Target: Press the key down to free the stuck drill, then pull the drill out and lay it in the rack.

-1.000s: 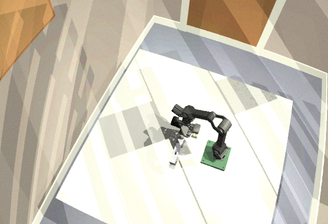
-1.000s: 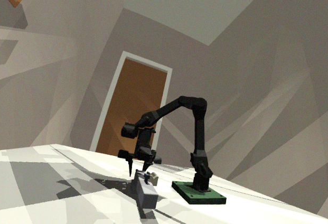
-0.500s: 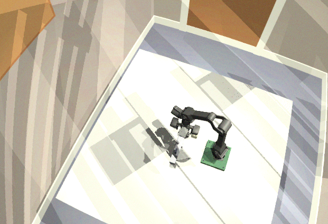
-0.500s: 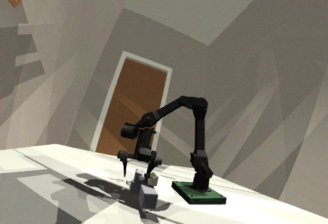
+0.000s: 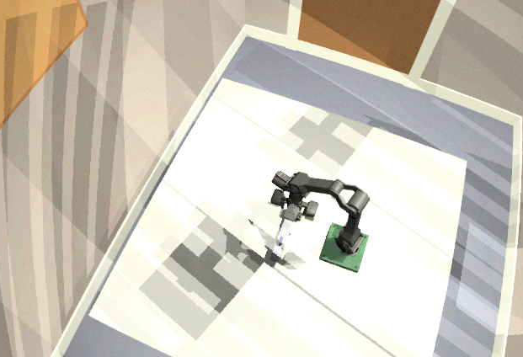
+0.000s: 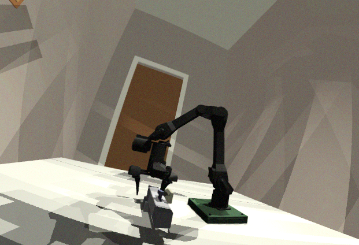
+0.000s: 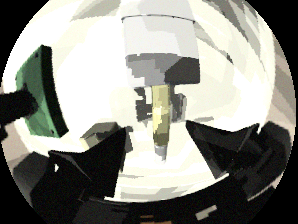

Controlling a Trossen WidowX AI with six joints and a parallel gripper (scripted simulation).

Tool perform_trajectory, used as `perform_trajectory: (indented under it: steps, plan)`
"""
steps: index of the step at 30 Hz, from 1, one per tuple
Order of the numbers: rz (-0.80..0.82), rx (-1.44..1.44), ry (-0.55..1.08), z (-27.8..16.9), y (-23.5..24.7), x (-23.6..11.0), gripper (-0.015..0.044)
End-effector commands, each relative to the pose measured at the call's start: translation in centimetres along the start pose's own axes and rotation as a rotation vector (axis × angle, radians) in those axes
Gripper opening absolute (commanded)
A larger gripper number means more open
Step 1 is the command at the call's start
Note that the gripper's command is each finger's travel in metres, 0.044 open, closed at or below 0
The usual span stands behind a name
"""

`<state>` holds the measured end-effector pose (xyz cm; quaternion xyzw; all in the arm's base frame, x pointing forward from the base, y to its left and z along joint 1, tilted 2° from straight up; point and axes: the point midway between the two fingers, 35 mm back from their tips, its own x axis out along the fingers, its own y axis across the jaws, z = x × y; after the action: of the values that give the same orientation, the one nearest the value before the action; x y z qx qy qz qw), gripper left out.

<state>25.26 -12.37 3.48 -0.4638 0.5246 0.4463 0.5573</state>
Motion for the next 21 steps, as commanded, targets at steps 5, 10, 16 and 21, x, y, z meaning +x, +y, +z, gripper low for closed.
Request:
perform_trajectory:
  steps: [5, 10, 16, 21]
  plan:
    - [0.0, -0.001, 0.0, -0.02, -0.02, -0.02, 0.023]
    - [0.0, -0.001, 0.0, -0.02, -0.02, -0.02, 0.0099]
    - [0.0, -0.001, 0.0, -0.02, -0.02, -0.02, 0.0019]
    - [0.0, 0.002, 0.001, -0.01, 0.04, -0.14, 0.0]
